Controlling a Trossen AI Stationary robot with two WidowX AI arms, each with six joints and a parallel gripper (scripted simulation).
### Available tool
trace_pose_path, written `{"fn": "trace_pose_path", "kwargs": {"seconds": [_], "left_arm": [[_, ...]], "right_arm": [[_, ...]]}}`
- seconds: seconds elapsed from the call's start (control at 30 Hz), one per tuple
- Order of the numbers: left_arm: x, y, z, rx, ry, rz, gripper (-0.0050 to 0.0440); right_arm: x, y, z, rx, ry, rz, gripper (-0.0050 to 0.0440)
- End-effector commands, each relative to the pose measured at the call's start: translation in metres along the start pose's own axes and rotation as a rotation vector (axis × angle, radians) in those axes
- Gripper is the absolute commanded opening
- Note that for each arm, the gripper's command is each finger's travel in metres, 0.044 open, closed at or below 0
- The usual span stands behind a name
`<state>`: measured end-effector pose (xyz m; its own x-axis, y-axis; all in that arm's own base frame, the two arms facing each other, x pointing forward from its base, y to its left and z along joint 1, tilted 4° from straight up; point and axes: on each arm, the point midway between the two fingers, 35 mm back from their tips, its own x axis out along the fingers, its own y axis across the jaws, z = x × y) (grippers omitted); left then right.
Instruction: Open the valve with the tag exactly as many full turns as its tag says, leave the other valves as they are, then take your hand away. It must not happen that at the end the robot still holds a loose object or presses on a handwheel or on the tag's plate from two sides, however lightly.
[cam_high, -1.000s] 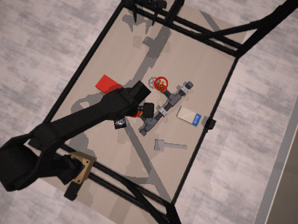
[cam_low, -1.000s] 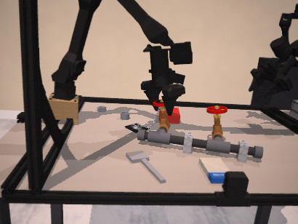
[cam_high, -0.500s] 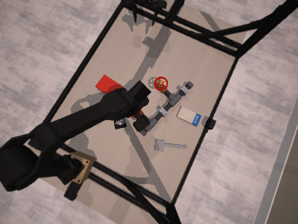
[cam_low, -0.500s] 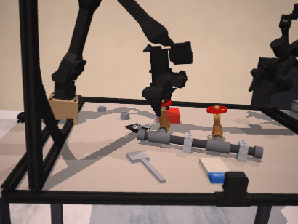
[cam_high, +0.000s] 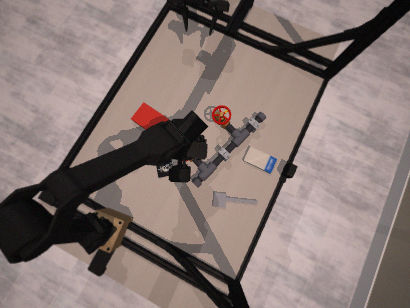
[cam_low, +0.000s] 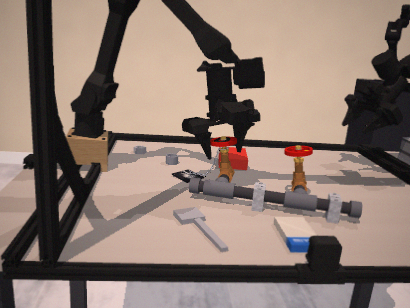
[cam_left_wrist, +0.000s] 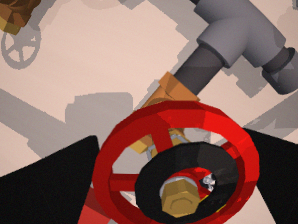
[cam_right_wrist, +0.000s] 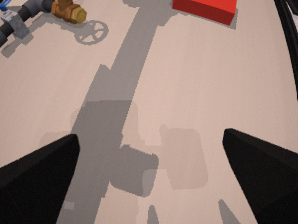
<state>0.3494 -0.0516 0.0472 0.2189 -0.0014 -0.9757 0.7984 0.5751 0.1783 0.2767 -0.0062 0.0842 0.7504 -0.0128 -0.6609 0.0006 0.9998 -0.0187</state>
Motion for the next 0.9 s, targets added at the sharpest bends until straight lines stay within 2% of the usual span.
{"fn": "trace_pose_path", "kwargs": {"seconds": [0.0, 0.23, 0.37, 0.67, 0.87], "left_arm": [[-0.0005, -0.0001, 0.0, 0.0, 0.0, 0.0, 0.0376], [-0.0005, -0.0001, 0.0, 0.0, 0.0, 0.0, 0.0208], [-0.0005, -0.0001, 0.0, 0.0, 0.0, 0.0, 0.0208], [-0.0005, -0.0001, 0.0, 0.0, 0.0, 0.0, 0.0], [-0.0005, -0.0001, 0.0, 0.0, 0.0, 0.0, 0.0]], "right_arm": [[0.0, 0.0, 0.0, 0.0, 0.0, 0.0, 0.04], [0.0, 0.0, 0.0, 0.0, 0.0, 0.0, 0.04], [0.0, 0.0, 0.0, 0.0, 0.0, 0.0, 0.04], [0.0, 0.0, 0.0, 0.0, 0.0, 0.0, 0.04], [0.0, 0.0, 0.0, 0.0, 0.0, 0.0, 0.04]]}}
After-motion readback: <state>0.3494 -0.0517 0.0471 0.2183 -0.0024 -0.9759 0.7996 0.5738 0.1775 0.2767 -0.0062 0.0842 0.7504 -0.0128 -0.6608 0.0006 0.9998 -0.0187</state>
